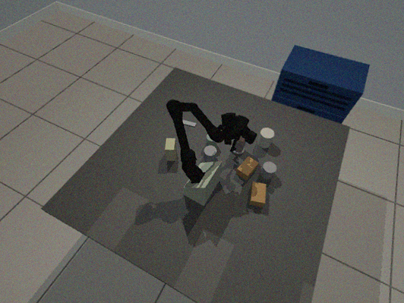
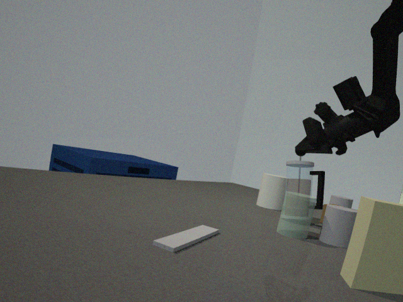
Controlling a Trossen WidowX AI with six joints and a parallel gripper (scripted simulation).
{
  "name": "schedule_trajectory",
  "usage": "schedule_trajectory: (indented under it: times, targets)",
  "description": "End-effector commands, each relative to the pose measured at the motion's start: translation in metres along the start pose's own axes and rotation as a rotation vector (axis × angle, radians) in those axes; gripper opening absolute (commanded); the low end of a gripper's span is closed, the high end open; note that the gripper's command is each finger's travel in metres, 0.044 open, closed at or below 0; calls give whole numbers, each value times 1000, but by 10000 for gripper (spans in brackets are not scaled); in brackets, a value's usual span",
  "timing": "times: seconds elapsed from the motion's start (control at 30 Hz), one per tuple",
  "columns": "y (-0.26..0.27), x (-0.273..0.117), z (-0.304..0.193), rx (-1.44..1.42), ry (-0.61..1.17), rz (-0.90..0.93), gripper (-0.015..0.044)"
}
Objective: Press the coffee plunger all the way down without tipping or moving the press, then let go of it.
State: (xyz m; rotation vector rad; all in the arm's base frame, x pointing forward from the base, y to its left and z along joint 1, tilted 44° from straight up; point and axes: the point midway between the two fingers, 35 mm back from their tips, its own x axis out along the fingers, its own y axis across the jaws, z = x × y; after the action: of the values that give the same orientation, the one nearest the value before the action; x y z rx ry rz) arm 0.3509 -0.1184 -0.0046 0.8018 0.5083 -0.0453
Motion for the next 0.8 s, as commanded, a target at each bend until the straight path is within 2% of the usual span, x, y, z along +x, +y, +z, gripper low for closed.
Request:
schedule_trajectory:
  times: [0.0, 0.77]
  targets:
    - [0, 3, -3, 8, 15, 4, 118]
    - [-1, 3, 0, 4, 5, 1, 118]
